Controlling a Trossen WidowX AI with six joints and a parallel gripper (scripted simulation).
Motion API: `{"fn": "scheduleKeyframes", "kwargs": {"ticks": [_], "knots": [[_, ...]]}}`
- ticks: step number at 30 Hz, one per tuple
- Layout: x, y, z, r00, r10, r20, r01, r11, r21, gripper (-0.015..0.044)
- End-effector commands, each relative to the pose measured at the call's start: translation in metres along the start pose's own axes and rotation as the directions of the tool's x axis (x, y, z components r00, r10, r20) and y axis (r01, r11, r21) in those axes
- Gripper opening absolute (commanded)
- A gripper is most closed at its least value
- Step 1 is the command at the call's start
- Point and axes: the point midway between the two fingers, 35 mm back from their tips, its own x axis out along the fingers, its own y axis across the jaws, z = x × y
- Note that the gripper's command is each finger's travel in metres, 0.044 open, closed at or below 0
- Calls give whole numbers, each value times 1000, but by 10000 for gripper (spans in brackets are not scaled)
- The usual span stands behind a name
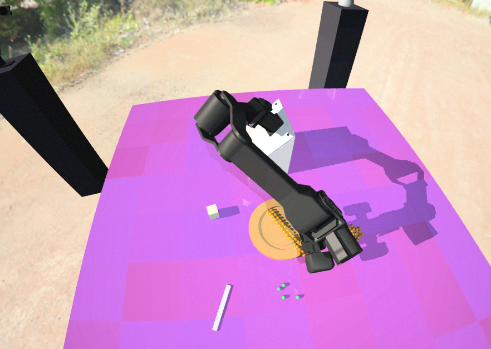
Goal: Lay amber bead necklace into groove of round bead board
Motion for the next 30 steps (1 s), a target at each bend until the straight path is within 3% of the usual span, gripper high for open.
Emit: {"fn": "scheduleKeyframes", "kwargs": {"ticks": [1, 30], "knots": [[-9, -1, -1, 1000, -2, 0, 2, 1000, 5, 0], [-2, 56, -15, 1000, 0, 0, 0, 1000, 3, 0]]}}
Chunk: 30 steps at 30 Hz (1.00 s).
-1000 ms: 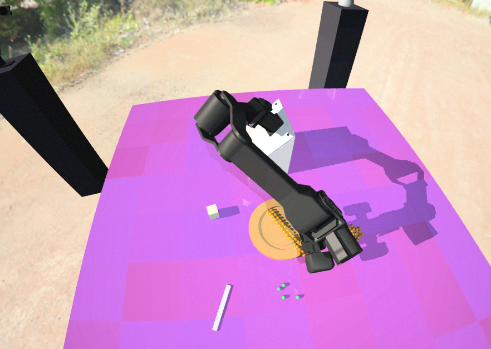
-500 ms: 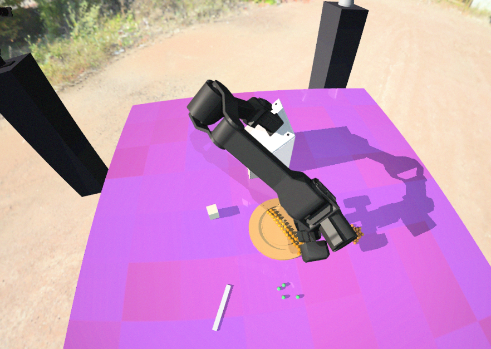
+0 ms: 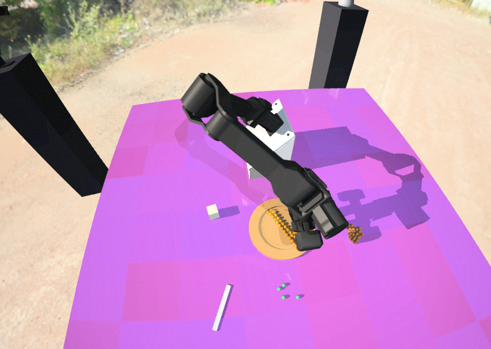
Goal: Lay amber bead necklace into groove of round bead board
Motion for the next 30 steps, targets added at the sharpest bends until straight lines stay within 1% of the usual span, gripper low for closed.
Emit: {"fn": "scheduleKeyframes", "kwargs": {"ticks": [1, 12, 24, 30], "knots": [[7, 2, 0, 1000, 6, 1, -6, 1000, -3, 0], [23, 3, -1, 1000, 6, 0, -6, 1000, -3, 0], [24, 3, -1, 1000, 6, 0, -6, 1000, -3, 0], [20, 1, 1, 1000, -1, 6, 1, 1000, -4, 157]]}}
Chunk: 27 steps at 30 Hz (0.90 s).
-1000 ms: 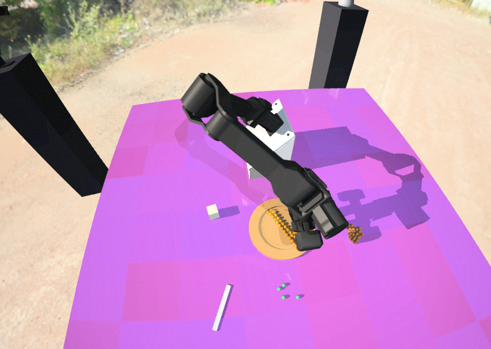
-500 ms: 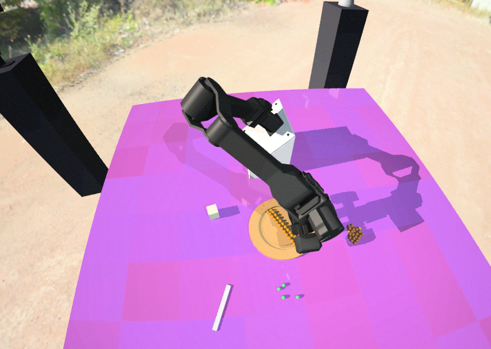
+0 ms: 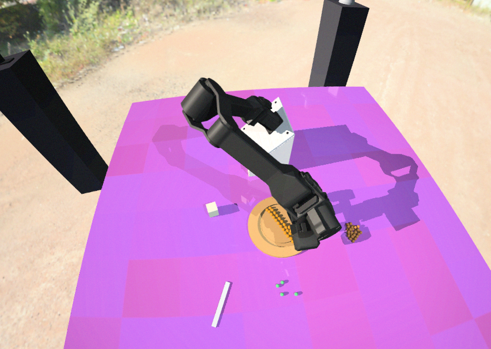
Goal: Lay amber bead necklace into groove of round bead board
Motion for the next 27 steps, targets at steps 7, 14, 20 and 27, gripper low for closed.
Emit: {"fn": "scheduleKeyframes", "kwargs": {"ticks": [7, 14, 20, 27], "knots": [[0, 0, 0, 1000, 1, 0, -1, 1000, 0, 341], [-20, 1, -2, 1000, 8, -5, -8, 1000, 1, 440], [-23, 2, 0, 1000, 9, -5, -9, 1000, 1, 440], [-23, 2, 0, 1000, 9, -5, -9, 1000, 1, 440]]}}
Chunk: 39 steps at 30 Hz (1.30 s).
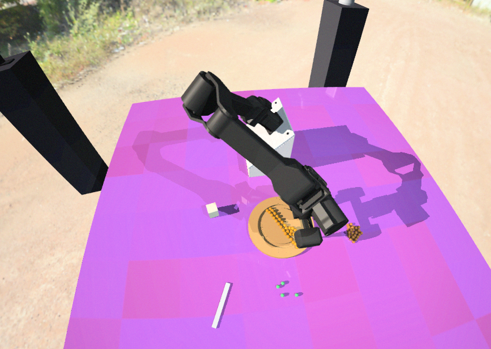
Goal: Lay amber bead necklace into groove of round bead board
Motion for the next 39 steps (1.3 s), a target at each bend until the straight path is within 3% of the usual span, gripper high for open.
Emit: {"fn": "scheduleKeyframes", "kwargs": {"ticks": [1, 4, 5, 9, 11, 15, 17, 39], "knots": [[0, 1, 0, 1000, 4, 3, -4, 1000, 3, 440], [0, 1, 0, 1000, 4, 3, -4, 1000, 3, 440], [0, 1, -1, 1000, 4, 3, -4, 1000, 19, 414], [-4, 16, -17, 1000, 5, 3, -5, 940, 341, 309], [-6, 26, -27, 1000, 5, 3, -6, 852, 523, 256], [-9, 47, -44, 1000, 6, 2, -5, 578, 816, 250], [-9, 54, -49, 1000, 6, 2, -4, 470, 883, 250], [7, 52, -49, 1000, -2, 7, -5, 452, 892, 250]]}}
